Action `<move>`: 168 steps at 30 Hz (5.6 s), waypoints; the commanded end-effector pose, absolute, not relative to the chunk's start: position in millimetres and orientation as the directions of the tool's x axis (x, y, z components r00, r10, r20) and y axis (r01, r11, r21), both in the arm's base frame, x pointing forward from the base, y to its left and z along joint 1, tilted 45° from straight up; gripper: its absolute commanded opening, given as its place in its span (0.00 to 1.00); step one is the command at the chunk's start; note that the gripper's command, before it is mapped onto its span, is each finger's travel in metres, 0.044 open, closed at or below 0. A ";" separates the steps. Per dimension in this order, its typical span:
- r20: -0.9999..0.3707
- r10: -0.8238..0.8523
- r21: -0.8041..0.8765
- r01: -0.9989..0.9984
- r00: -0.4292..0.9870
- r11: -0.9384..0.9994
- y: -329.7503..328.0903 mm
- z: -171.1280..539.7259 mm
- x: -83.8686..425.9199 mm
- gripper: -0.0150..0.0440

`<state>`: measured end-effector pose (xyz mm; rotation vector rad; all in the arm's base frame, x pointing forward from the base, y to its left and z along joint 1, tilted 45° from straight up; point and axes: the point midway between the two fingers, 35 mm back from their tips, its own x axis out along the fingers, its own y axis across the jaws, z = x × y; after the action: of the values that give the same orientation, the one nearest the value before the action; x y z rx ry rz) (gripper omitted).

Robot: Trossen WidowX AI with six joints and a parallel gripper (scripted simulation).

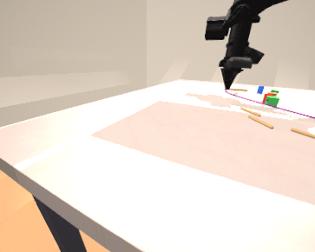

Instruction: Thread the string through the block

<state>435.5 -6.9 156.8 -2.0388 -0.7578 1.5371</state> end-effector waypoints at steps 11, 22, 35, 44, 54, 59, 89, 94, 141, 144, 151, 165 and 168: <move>-0.700 0.680 -0.666 0.141 0.220 -0.732 -7.7 137.5 434.4 0.25; -0.700 0.680 -0.666 0.141 0.220 -0.732 -8.0 123.1 432.2 0.25; -0.700 0.680 -0.667 0.141 0.219 -0.732 -8.1 106.2 428.5 0.25; -0.700 0.680 -0.667 0.141 0.218 -0.732 -8.1 101.3 425.5 0.25; -0.700 0.680 -0.667 0.140 0.218 -0.732 -8.3 98.6 414.5 0.25; -0.701 0.680 -0.667 0.140 0.218 -0.732 -8.3 97.1 408.6 0.25; -0.701 0.680 -0.667 0.138 0.217 -0.732 -6.5 87.0 372.7 0.25; -0.700 0.680 -0.667 0.138 0.218 -0.732 -6.0 85.2 366.4 0.25; -0.701 0.680 -0.668 0.136 0.216 -0.732 -3.9 71.6 314.2 0.25; -0.701 0.680 -0.668 0.135 0.216 -0.732 -3.8 70.6 310.5 0.25; -0.702 0.680 -0.670 0.125 0.211 -0.731 -3.8 69.0 308.2 0.30; -0.705 0.677 -0.668 0.124 0.210 -0.734 -57.0 123.0 293.0 0.46; -0.705 0.677 -0.668 0.124 0.210 -0.734 -58.6 125.0 292.1 0.46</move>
<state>299.4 -41.9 106.9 -2.0119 -0.7364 1.5442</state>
